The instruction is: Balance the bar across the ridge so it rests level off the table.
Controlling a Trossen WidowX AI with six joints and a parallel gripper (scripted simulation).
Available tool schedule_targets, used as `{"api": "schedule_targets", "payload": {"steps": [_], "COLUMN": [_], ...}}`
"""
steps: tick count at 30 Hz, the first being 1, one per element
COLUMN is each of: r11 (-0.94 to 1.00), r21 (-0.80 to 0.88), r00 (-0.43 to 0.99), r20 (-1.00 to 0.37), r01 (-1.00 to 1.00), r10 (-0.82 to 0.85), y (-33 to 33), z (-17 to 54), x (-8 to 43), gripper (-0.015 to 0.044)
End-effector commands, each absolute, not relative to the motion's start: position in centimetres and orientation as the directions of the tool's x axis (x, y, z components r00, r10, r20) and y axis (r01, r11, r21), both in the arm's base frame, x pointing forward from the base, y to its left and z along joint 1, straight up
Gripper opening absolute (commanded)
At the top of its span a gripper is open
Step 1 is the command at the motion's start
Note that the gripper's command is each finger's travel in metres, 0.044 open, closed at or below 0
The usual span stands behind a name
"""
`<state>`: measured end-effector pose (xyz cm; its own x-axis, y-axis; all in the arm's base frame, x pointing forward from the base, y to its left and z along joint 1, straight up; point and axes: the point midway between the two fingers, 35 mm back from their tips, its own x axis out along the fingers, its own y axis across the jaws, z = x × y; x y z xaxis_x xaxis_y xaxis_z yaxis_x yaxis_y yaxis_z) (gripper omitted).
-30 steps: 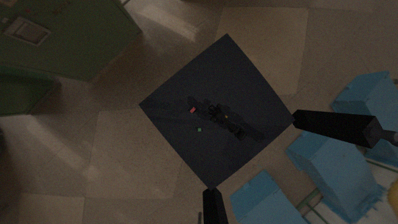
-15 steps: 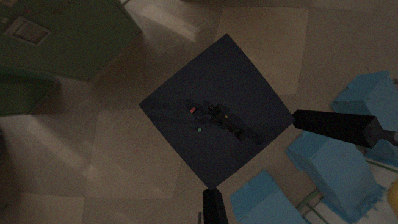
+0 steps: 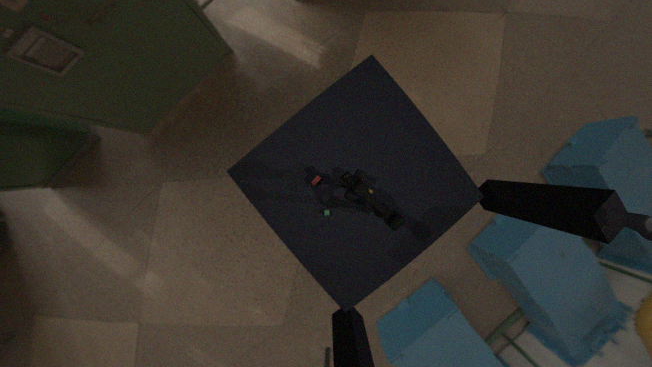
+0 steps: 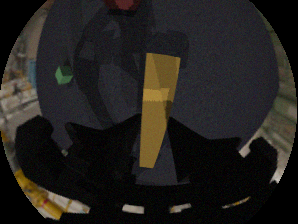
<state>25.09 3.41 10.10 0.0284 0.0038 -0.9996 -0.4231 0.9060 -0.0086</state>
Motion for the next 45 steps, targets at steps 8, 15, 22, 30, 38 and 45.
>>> {"api": "schedule_targets", "payload": {"steps": [8, 15, 22, 30, 38, 45], "r11": [0.906, 0.906, 0.906, 0.906, 0.906, 0.906], "r21": [-0.009, -0.009, -0.008, -0.008, -0.008, -0.008], "r00": [0.028, 0.029, 0.028, 0.028, 0.028, 0.028], "r20": [-1.000, -1.000, -1.000, -1.000, -1.000, -1.000], "r01": [-0.423, -0.423, -0.423, -0.423, -0.423, -0.423], "r10": [0.004, 0.004, 0.004, 0.004, 0.004, 0.004], "y": [3.4, 3.5, 3.4, 3.4, 3.4, 3.4], "z": [10.1, 12.0, 19.9, 20.1, 20.1, 20.1], "x": [25.1, 25.3, 24.9, 24.8, 24.8, 24.8], "gripper": [0.0395, 0.0440, 0.0440, 0.0440, 0.0440, 0.0440]}}
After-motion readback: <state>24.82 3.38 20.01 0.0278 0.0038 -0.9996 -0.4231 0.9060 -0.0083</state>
